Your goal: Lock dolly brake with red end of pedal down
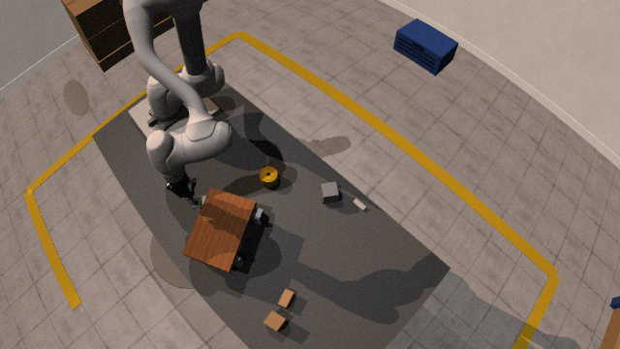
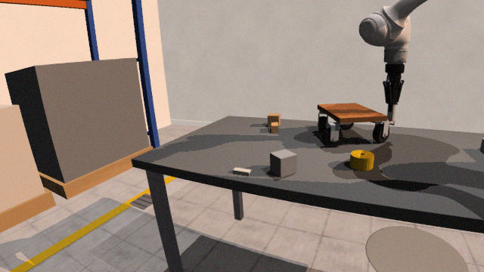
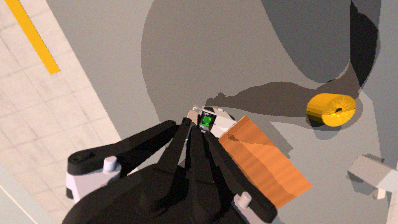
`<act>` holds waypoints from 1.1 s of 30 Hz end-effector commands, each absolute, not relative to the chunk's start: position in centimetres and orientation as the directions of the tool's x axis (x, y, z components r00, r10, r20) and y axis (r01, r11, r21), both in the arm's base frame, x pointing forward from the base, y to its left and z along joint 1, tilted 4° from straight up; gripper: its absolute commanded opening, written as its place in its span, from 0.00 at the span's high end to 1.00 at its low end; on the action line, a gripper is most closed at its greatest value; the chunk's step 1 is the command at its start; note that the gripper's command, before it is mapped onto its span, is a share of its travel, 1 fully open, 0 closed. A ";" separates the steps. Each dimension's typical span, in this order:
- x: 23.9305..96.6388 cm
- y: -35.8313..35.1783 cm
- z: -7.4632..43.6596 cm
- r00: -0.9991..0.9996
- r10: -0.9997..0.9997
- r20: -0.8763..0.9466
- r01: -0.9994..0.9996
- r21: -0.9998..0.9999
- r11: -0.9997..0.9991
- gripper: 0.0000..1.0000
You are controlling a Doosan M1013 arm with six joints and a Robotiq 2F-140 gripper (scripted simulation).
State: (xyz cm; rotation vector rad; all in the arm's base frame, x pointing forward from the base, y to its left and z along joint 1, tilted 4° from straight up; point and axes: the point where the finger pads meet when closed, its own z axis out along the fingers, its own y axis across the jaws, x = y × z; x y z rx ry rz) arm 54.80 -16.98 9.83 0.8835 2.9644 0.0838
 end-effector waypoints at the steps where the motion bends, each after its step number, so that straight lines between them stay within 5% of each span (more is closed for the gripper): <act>1: 54.7 -16.8 9.4 -0.834 0.551 -0.027 0.549 0.067 0.833 1.00; 33: 54.8 -16.7 8.9 -0.834 0.551 -0.027 0.549 0.067 0.833 1.00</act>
